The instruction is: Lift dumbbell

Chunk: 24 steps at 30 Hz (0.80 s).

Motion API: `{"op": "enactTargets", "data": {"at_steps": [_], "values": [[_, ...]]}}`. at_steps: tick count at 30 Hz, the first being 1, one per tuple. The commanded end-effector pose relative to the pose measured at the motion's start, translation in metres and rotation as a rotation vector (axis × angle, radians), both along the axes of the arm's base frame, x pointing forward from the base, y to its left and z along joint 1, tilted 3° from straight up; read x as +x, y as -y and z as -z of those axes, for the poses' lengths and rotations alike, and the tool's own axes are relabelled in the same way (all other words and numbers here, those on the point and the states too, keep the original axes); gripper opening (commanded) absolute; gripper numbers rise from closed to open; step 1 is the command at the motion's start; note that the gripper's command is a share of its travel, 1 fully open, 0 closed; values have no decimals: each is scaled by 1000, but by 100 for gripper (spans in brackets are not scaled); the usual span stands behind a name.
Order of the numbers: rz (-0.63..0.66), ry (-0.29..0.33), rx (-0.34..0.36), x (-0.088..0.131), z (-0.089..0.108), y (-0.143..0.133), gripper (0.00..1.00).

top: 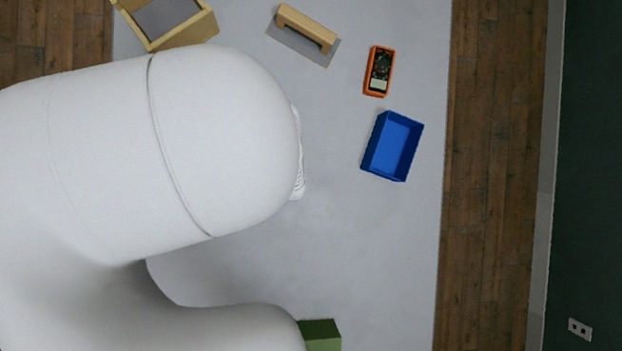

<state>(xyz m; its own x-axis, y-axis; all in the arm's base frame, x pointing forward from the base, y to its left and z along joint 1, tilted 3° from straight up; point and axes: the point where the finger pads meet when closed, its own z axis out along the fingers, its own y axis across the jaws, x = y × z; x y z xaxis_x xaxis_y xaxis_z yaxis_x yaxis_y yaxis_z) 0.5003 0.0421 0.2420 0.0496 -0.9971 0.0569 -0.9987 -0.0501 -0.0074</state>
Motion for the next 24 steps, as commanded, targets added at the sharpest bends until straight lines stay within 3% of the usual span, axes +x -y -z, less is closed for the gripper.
{"op": "enactTargets", "data": {"at_steps": [1,10,12,19,24], "values": [[0,-1,0,0,7,1,100],[0,-2,1,0,58,3,100],[0,-2,1,0,58,3,100],[-1,-2,1,-1,91,5,100],[-1,-2,1,-1,95,5,100]]}}
